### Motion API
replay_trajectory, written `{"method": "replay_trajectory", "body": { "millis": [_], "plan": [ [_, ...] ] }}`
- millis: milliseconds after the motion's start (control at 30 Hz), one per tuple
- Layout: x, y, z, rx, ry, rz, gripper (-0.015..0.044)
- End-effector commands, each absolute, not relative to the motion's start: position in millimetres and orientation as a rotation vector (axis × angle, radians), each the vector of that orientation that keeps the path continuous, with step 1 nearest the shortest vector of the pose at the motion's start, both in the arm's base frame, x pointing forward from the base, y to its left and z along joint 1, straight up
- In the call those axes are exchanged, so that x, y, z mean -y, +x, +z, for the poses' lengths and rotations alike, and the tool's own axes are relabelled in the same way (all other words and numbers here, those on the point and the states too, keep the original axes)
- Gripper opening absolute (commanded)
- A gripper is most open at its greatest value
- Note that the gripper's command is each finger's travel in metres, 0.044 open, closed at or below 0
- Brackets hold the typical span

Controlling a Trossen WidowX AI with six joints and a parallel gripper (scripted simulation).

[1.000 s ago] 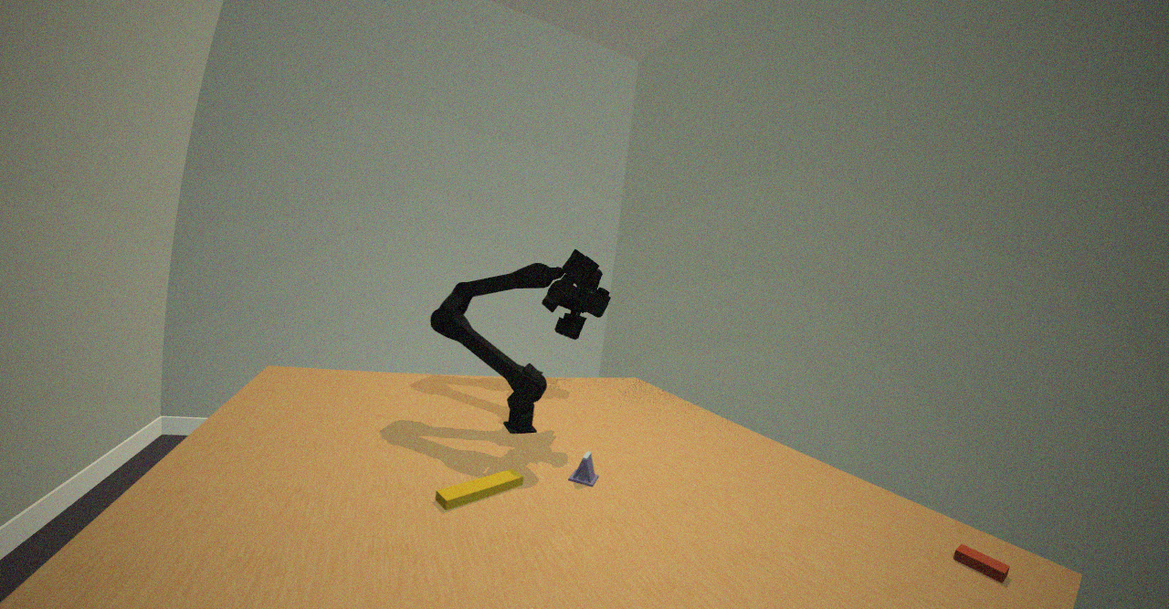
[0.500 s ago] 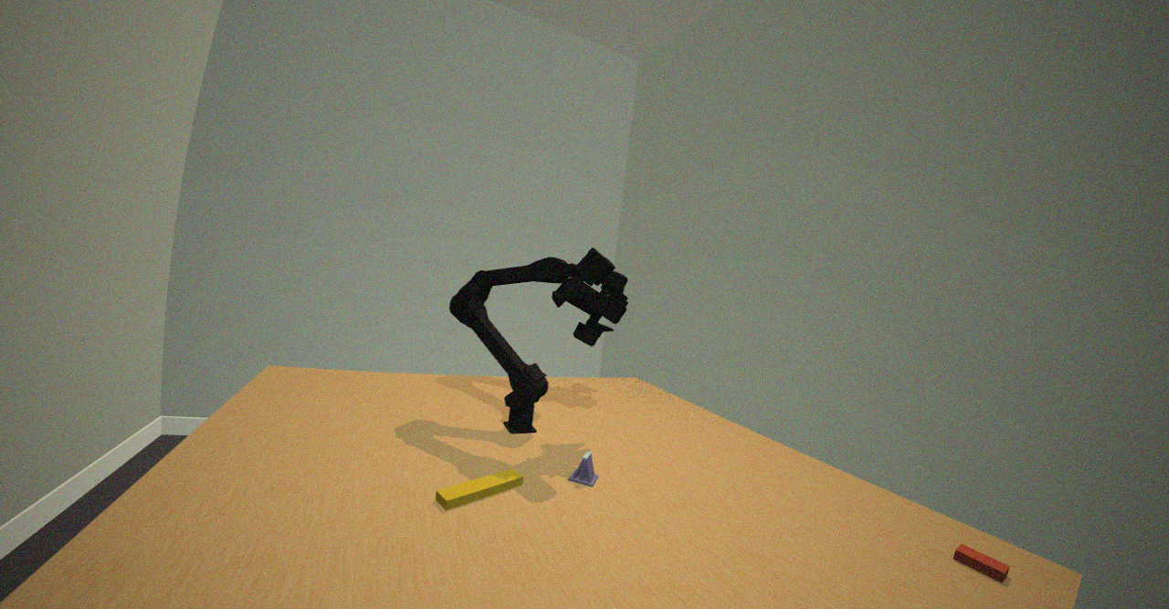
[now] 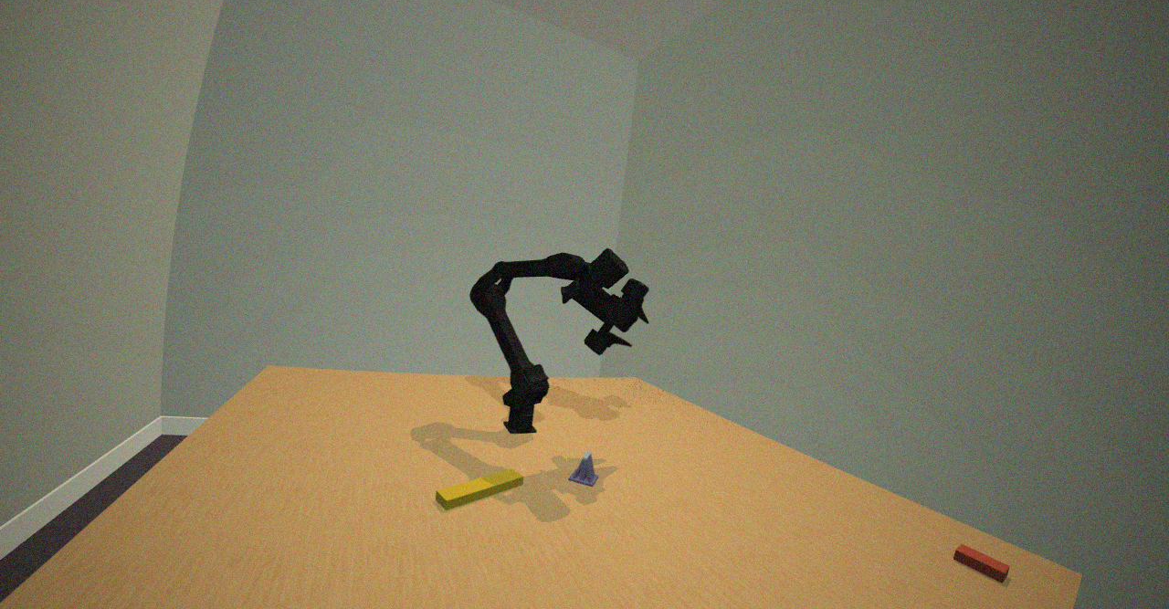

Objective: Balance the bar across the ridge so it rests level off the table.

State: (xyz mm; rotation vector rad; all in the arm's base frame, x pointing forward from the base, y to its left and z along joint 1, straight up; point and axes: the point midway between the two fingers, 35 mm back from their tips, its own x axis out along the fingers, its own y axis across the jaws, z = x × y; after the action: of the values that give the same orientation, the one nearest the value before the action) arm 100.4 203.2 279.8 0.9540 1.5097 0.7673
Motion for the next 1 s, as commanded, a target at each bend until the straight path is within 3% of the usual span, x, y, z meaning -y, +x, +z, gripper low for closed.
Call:
{"method": "replay_trajectory", "body": {
  "millis": [0,967],
  "plan": [
    [-200.3,120.1,274.6,-1.482,0.963,0.69,0.0315],
    [-100.2,260.8,220.7,-1.282,1.001,0.017,0.0315]
  ]
}}
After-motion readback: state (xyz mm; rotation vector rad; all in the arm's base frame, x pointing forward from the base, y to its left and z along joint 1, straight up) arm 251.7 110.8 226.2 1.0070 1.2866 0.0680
